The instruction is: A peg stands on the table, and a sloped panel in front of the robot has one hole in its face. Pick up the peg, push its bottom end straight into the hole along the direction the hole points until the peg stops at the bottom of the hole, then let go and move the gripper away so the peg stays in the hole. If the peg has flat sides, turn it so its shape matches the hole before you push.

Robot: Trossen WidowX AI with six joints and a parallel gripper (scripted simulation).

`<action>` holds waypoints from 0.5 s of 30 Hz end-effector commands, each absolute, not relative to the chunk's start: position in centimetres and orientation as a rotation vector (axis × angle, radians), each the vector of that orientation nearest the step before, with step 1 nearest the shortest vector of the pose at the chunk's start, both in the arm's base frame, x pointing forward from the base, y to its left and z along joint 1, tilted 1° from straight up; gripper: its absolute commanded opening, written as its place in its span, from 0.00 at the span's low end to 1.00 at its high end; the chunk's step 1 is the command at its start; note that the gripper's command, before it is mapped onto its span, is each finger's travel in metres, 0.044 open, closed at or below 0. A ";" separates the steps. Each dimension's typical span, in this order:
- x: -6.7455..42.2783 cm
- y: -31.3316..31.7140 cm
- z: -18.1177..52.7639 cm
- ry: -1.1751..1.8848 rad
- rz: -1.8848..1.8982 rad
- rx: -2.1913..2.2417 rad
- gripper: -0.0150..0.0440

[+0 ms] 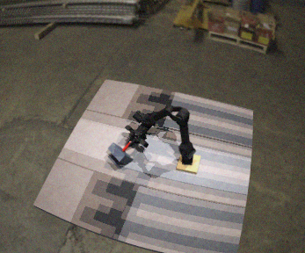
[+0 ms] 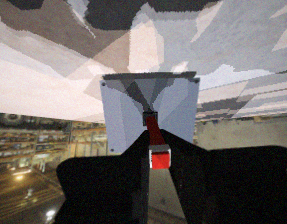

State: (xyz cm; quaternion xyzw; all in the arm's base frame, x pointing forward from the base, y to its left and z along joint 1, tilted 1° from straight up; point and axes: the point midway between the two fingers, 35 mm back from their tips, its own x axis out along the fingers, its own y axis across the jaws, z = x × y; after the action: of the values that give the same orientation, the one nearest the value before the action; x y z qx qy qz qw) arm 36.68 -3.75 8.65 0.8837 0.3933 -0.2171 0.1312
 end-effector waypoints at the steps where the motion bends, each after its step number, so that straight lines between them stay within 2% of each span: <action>1: 36.7 -3.7 8.3 1.144 -0.643 2.569 0.25; 15: 37.0 -3.3 8.2 1.145 -0.643 2.570 0.25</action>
State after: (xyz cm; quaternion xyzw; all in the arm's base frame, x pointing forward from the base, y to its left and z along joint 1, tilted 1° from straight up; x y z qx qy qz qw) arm 36.99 -3.54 8.50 0.8841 0.3921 -0.2176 0.1312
